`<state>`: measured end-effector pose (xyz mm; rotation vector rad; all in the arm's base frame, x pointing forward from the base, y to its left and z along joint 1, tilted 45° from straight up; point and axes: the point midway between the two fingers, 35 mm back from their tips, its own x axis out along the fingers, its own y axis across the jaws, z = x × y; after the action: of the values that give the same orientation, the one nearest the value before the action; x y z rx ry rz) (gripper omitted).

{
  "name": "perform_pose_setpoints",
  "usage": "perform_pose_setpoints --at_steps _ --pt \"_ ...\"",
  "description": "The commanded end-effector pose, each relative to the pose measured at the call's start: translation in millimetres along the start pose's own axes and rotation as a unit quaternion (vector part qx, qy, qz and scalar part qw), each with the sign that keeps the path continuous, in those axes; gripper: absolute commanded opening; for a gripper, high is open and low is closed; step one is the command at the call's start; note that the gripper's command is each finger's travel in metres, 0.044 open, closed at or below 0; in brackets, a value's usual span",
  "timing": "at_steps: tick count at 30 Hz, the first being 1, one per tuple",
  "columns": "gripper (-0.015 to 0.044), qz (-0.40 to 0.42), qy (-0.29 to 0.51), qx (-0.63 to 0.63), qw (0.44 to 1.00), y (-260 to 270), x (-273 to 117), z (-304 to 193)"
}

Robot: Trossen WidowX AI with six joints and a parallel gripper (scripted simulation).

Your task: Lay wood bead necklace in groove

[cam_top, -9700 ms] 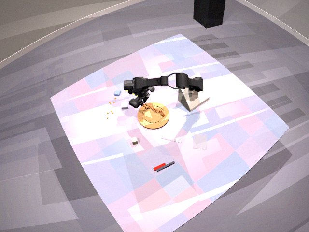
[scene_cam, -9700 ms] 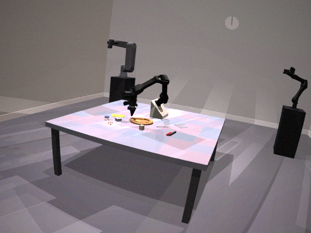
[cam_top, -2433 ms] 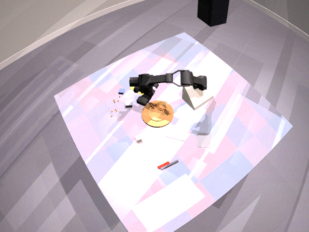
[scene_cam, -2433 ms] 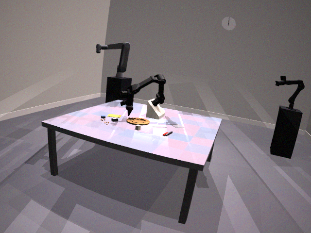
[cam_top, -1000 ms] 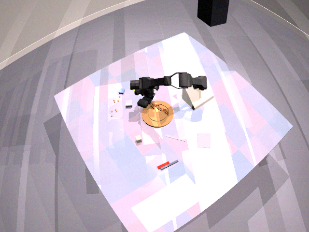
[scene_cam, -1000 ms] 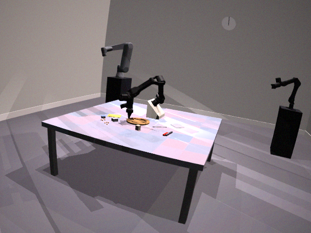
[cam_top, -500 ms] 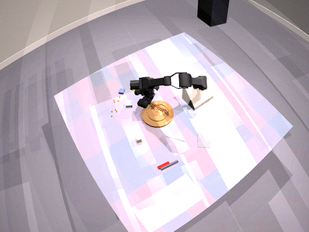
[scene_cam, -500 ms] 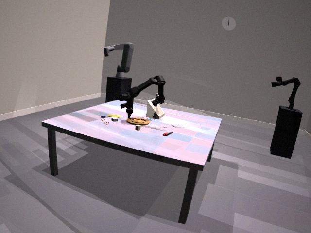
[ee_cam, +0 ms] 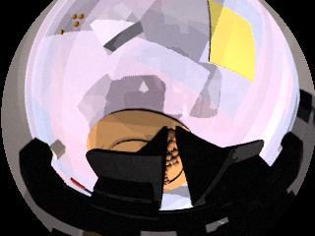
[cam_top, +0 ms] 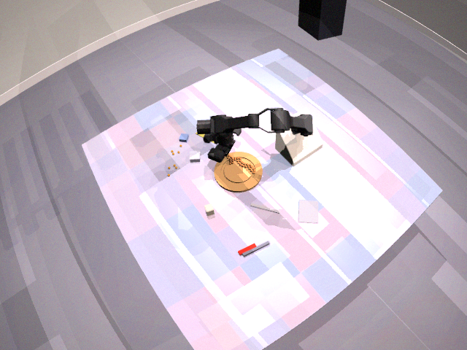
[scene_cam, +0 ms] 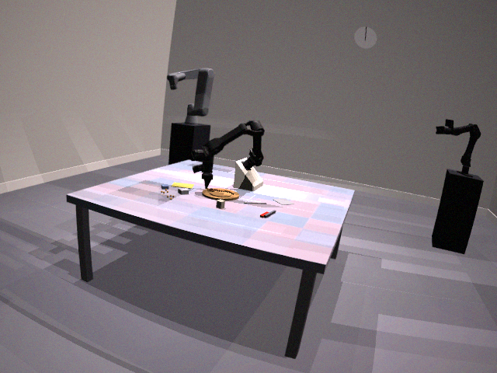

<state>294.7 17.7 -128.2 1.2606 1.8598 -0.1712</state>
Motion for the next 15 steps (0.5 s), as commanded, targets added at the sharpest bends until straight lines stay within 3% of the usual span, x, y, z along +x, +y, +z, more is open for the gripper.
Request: perform_pose_setpoints --at_steps 1,15 --pt "0.0 0.0 -0.002 -0.003 1.0 5 -2 -1" --pt "0.0 0.001 -0.001 -0.003 1.0 39 -1 -15"
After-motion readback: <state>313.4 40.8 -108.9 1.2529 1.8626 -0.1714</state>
